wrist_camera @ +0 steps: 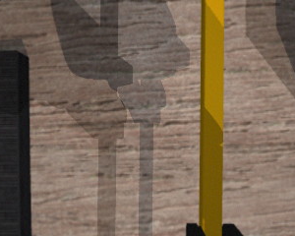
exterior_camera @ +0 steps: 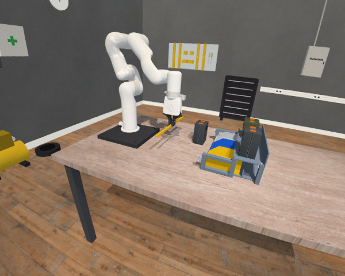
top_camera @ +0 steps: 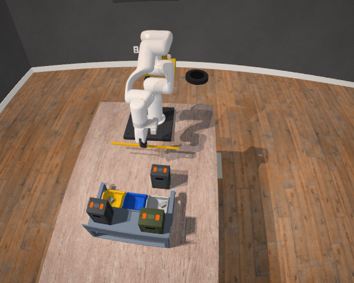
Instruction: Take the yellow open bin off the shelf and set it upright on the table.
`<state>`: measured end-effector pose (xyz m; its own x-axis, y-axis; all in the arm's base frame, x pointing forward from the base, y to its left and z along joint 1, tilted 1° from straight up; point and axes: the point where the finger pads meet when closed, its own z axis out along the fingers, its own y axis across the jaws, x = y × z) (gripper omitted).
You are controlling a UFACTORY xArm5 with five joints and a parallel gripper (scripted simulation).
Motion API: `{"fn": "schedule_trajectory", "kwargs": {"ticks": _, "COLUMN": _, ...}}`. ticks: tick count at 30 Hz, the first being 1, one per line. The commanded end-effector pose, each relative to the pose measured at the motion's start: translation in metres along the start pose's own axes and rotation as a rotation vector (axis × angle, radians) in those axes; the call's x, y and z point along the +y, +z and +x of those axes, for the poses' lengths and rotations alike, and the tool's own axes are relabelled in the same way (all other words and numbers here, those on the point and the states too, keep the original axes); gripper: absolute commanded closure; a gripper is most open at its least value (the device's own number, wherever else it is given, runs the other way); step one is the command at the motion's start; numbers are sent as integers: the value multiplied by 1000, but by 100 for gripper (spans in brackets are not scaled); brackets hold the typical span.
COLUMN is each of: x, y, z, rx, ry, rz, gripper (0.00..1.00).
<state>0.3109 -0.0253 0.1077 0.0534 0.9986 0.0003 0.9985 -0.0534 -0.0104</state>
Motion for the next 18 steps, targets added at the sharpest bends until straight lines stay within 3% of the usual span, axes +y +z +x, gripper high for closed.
{"fn": "schedule_trajectory", "kwargs": {"ticks": 1, "x": 1, "y": 4, "z": 0, "rx": 1, "ry": 0, "rz": -3, "gripper": 100}}
{"fn": "schedule_trajectory", "kwargs": {"ticks": 18, "x": 1, "y": 21, "z": 0, "rx": 1, "ry": 0, "rz": -3, "gripper": 100}}
